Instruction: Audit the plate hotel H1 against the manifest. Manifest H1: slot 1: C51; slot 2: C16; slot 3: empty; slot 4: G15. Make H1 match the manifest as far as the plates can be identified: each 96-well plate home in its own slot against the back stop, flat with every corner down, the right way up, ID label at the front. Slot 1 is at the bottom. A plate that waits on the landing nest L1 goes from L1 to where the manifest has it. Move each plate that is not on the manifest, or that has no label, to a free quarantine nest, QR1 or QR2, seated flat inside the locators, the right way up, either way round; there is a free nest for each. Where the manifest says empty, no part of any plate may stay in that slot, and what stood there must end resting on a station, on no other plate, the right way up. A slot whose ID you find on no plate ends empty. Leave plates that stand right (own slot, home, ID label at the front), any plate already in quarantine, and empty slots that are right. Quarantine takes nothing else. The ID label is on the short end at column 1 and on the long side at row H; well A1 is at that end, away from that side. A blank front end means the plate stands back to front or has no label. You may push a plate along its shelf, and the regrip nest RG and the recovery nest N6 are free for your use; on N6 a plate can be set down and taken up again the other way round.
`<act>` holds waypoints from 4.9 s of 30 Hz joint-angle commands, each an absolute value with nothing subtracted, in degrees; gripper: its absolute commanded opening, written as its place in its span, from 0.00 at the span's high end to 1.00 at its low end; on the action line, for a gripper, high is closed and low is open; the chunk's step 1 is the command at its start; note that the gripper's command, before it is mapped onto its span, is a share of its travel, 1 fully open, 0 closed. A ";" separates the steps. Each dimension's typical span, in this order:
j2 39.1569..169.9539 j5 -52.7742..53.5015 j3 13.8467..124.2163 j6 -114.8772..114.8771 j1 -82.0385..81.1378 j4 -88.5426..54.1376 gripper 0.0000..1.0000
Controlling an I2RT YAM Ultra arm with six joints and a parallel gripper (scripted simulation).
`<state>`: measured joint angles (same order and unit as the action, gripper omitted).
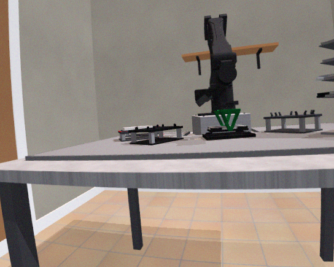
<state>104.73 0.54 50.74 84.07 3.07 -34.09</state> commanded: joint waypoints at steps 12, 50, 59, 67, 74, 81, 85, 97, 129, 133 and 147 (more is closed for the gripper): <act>105.56 0.46 50.38 84.13 3.08 -31.86 0.14; 99.13 0.46 54.28 84.06 3.15 -42.19 0.00; 96.44 0.47 56.95 84.02 3.19 -47.54 0.00; 96.17 0.48 56.63 80.22 3.55 -47.50 0.00; 96.17 0.48 56.63 73.35 3.55 -47.50 0.00; 96.17 0.48 56.63 66.48 3.55 -47.50 0.00; 96.17 0.48 56.63 61.89 3.55 -47.49 0.00; 96.17 0.48 56.63 50.43 3.55 -47.49 0.00; 96.17 0.49 56.63 19.68 3.55 -47.49 0.00; 96.17 0.49 56.63 15.10 3.55 -47.49 0.00; 96.17 0.49 56.63 1.35 3.55 -47.49 0.00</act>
<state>96.90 0.54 56.38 5.50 3.51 -47.46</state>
